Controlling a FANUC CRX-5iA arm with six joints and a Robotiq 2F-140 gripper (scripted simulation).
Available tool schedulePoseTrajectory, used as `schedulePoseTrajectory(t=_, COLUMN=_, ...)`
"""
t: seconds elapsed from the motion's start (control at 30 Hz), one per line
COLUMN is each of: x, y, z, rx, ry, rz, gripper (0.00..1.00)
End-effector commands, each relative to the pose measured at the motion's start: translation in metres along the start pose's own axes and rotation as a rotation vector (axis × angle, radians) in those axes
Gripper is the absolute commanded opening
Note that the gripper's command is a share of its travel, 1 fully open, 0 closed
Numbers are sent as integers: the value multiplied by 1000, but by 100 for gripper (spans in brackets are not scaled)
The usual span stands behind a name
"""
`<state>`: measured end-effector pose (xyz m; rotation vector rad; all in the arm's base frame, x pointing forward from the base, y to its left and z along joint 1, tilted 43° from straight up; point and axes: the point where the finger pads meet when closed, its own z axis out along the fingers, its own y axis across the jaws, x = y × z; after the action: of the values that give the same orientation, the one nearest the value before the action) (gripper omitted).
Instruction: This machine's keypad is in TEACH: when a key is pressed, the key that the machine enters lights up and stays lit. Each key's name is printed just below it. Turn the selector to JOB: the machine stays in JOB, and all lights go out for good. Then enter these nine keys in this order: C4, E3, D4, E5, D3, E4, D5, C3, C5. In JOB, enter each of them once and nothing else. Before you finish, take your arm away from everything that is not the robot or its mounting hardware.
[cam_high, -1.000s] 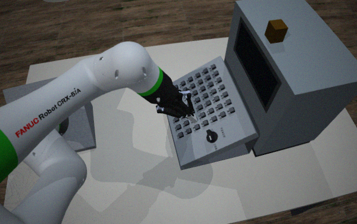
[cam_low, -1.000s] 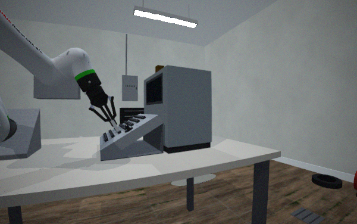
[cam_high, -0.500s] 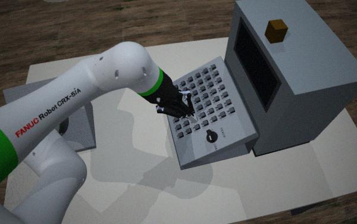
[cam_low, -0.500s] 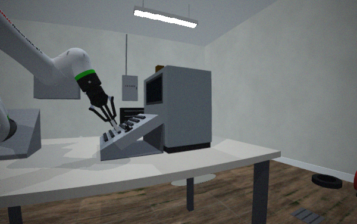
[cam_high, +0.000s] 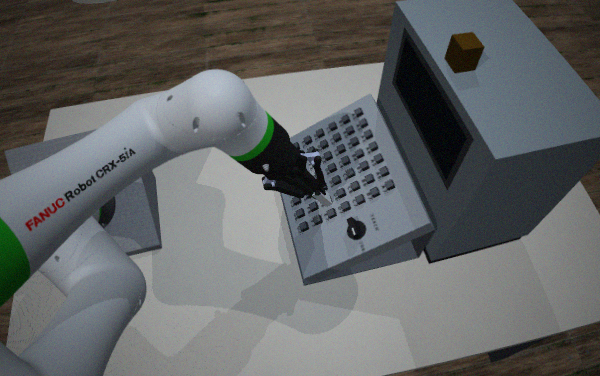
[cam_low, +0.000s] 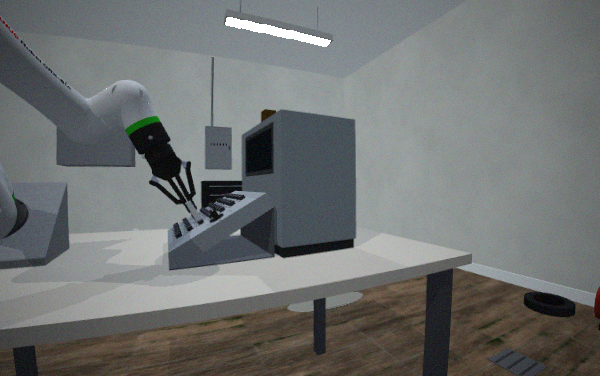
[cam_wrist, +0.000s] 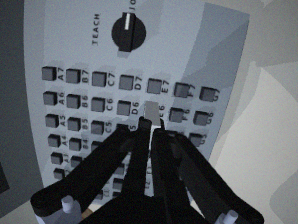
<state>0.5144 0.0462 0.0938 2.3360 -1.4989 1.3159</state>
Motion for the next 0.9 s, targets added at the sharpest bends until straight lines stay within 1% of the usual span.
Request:
schedulePoseTrajectory(t=0.0, x=0, y=0, z=-1, rx=0, ry=0, rz=0, gripper=0)
schedulePoseTrajectory(t=0.27, x=0, y=0, z=-8, rx=0, ry=0, rz=0, gripper=0)
schedulePoseTrajectory(t=0.7, x=0, y=0, z=-31, rx=0, ry=0, rz=0, gripper=0)
schedulePoseTrajectory(t=0.87, x=0, y=0, z=-34, rx=0, ry=0, rz=0, gripper=0)
